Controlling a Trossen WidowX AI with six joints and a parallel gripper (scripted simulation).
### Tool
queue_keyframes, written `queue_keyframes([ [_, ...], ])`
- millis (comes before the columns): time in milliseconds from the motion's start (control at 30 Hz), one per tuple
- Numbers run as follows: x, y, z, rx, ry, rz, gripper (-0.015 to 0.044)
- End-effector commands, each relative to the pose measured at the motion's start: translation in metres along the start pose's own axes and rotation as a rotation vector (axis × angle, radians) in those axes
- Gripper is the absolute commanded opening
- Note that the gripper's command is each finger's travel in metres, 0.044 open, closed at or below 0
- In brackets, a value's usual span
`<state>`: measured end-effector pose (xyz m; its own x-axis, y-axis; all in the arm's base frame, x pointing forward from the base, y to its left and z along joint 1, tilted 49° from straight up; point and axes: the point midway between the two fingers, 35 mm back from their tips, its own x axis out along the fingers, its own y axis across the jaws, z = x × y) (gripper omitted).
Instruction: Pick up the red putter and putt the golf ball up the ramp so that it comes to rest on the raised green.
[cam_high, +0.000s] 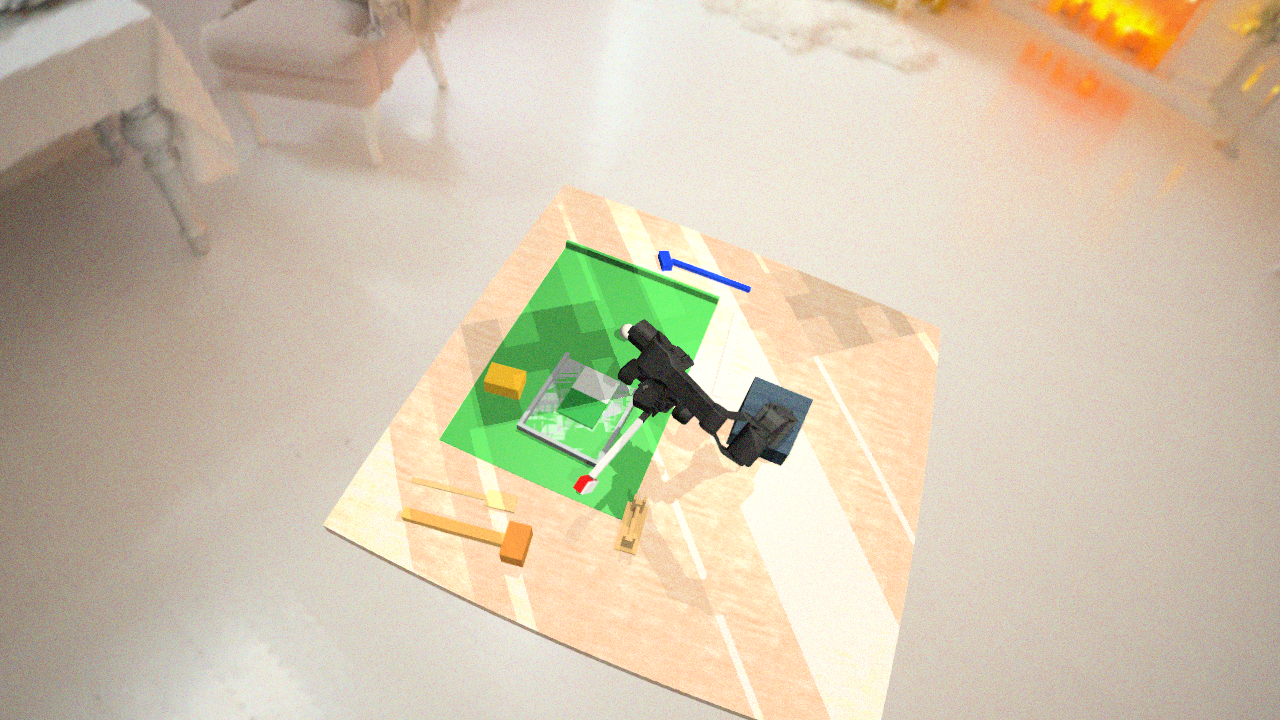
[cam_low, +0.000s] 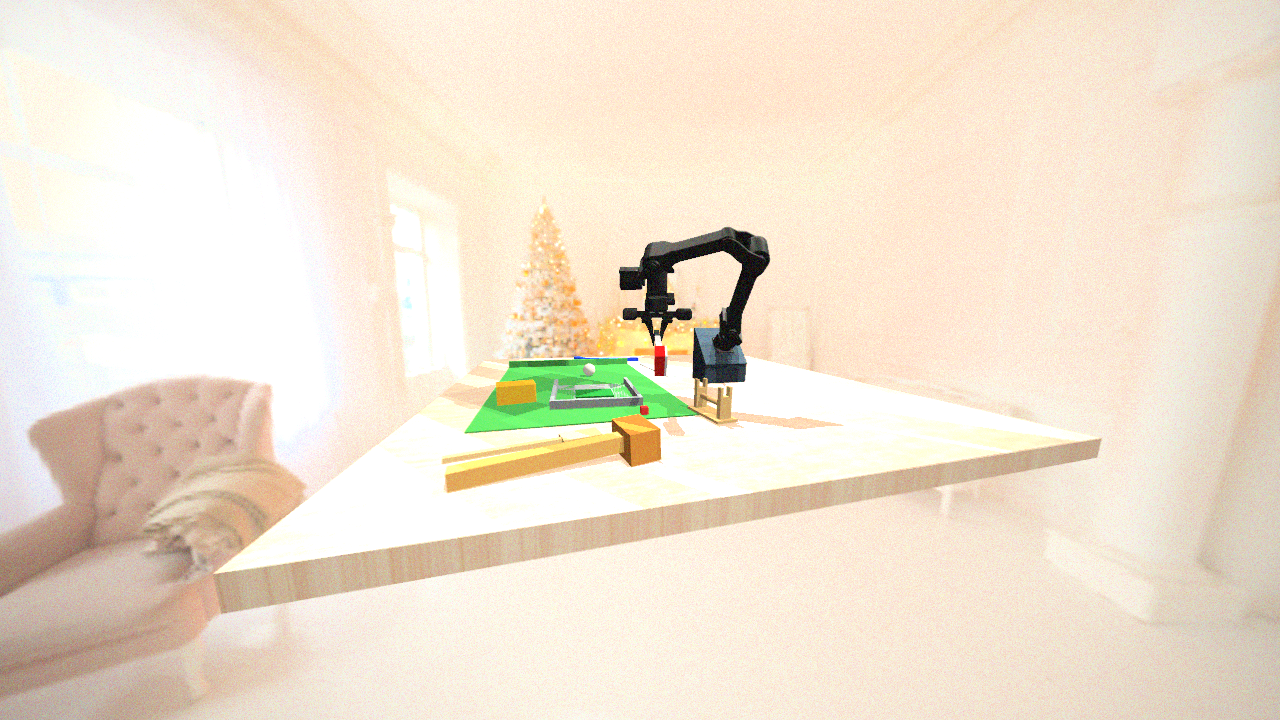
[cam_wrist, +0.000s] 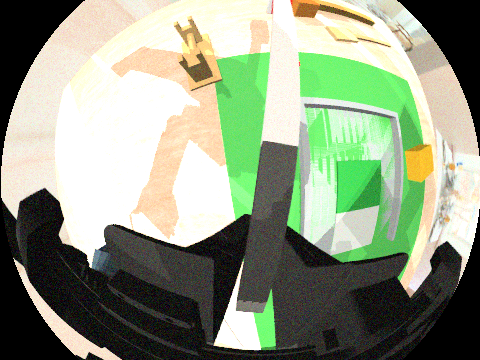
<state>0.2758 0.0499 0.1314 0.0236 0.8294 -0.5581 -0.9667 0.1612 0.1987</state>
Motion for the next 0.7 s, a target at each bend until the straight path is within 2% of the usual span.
queue_keyframes([
  [0, -0.008, -0.015, -0.027, 0.14, 0.025, -0.021, 0.0],
  [667, -0.042, -0.054, -0.16, 0.681, 0.081, -0.108, 0.0],
])
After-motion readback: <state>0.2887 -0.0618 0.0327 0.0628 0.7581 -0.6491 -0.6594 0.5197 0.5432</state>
